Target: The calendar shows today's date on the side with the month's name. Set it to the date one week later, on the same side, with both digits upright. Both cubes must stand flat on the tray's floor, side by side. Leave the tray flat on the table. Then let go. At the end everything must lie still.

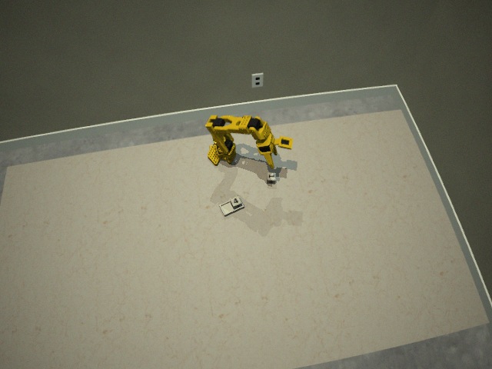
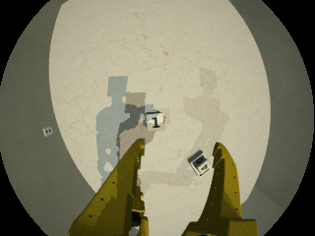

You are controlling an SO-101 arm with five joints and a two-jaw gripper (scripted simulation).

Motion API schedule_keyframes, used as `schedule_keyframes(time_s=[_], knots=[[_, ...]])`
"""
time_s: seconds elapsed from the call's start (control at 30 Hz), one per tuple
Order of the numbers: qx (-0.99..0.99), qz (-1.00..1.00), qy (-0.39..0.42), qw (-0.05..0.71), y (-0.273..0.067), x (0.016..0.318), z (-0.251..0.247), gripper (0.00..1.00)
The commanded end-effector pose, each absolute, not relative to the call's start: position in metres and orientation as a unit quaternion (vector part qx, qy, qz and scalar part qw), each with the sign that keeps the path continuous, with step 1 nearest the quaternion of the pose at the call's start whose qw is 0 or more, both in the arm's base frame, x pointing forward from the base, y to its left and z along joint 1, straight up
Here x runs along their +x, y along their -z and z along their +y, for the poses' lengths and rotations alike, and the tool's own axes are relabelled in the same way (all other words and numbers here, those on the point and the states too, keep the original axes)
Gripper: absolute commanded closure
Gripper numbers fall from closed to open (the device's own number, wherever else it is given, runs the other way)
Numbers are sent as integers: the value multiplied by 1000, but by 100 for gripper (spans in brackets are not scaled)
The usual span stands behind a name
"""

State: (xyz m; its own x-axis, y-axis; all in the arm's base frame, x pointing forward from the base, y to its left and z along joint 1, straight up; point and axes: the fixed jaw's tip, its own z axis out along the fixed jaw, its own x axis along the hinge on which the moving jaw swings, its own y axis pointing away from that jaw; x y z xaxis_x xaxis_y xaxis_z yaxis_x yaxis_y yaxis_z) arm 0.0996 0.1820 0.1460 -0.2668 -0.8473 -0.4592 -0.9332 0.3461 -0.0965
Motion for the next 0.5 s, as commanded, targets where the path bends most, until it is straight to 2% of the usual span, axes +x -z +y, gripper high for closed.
schedule_keyframes(time_s=[0.0, 0.47], knots=[[-583, 766, -103, 249, -154, 98, 184, 65], [-598, 755, -99, 251, -153, 98, 183, 65]])
